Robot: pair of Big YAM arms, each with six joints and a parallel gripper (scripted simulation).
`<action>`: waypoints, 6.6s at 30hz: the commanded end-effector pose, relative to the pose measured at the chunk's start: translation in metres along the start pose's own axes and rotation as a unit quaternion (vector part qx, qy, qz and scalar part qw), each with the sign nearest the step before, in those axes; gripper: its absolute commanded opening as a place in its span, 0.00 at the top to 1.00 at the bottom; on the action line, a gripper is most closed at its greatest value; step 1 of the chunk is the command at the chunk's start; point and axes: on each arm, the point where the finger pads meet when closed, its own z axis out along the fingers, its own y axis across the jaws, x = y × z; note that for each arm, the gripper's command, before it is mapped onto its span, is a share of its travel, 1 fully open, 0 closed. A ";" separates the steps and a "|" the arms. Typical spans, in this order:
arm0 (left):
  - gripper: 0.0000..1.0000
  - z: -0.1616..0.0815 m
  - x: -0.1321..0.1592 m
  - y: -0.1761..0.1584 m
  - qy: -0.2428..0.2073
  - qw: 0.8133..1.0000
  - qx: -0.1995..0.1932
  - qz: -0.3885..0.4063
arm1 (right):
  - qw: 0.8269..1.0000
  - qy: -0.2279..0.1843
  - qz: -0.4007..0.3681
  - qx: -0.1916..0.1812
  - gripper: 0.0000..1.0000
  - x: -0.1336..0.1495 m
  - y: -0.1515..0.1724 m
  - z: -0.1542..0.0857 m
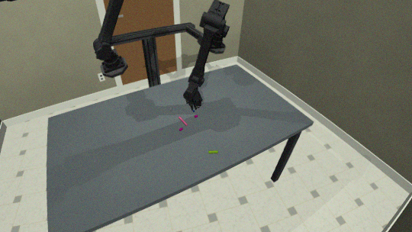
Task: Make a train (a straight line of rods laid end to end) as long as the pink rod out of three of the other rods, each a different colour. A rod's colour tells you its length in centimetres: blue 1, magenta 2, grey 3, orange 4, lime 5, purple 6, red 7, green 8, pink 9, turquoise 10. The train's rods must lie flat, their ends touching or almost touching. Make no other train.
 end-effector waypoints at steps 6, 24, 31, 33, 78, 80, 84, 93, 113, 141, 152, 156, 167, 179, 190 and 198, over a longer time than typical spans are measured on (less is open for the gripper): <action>0.77 -0.054 -0.005 -0.007 -0.008 1.000 0.007 0.002 | 0.999 -0.031 0.005 0.012 0.00 -0.024 -0.011 -0.008; 0.00 -0.091 -0.010 -0.007 -0.011 1.000 0.008 -0.002 | 0.999 -0.031 0.005 0.012 0.00 -0.024 -0.011 -0.008; 0.00 -0.091 -0.010 -0.007 -0.011 1.000 0.008 0.000 | 0.999 -0.031 0.005 0.012 0.00 -0.024 -0.011 -0.008; 0.00 -0.091 -0.010 -0.007 -0.011 1.000 0.008 0.000 | 0.999 -0.031 0.005 0.012 0.00 -0.024 -0.011 -0.008; 0.77 -0.074 0.039 -0.156 -0.015 0.991 0.014 0.129 | 0.999 -0.031 0.005 0.012 0.00 -0.024 -0.011 -0.008; 0.77 -0.074 0.039 -0.156 -0.015 0.991 0.014 0.129 | 0.999 -0.031 0.005 0.012 0.00 -0.024 -0.011 -0.008; 0.77 -0.074 0.039 -0.156 -0.015 0.991 0.014 0.129 | 0.999 -0.031 0.005 0.012 0.00 -0.024 -0.011 -0.008; 0.77 -0.074 0.039 -0.156 -0.015 0.991 0.014 0.129 | 0.999 -0.031 0.005 0.012 0.00 -0.024 -0.011 -0.008; 0.77 -0.051 0.046 -0.151 -0.010 0.991 0.008 0.136 | 0.999 -0.031 0.005 0.012 0.00 -0.024 -0.011 -0.008; 0.77 -0.012 0.044 -0.148 -0.009 0.991 0.006 0.134 | 0.999 -0.031 0.005 0.012 0.00 -0.024 -0.011 -0.008; 0.77 -0.006 0.045 -0.147 -0.008 0.991 0.006 0.133 | 0.999 -0.031 0.005 0.012 0.00 -0.024 -0.011 -0.008; 0.77 -0.008 0.043 -0.148 -0.010 0.991 0.008 0.132 | 0.999 -0.031 0.005 0.012 0.00 -0.024 -0.011 -0.008; 0.77 -0.008 0.044 -0.148 -0.010 0.991 0.008 0.132 | 0.999 -0.031 0.005 0.012 0.00 -0.024 -0.011 -0.008; 0.77 -0.008 0.044 -0.148 -0.010 0.991 0.008 0.132 | 0.999 -0.031 0.005 0.012 0.00 -0.024 -0.011 -0.008; 0.77 -0.008 0.044 -0.148 -0.010 0.991 0.008 0.132 | 0.999 -0.031 0.005 0.012 0.00 -0.024 -0.011 -0.008; 0.77 -0.008 0.044 -0.148 -0.010 0.991 0.008 0.133 | 0.999 -0.031 0.005 0.012 0.00 -0.024 -0.011 -0.008</action>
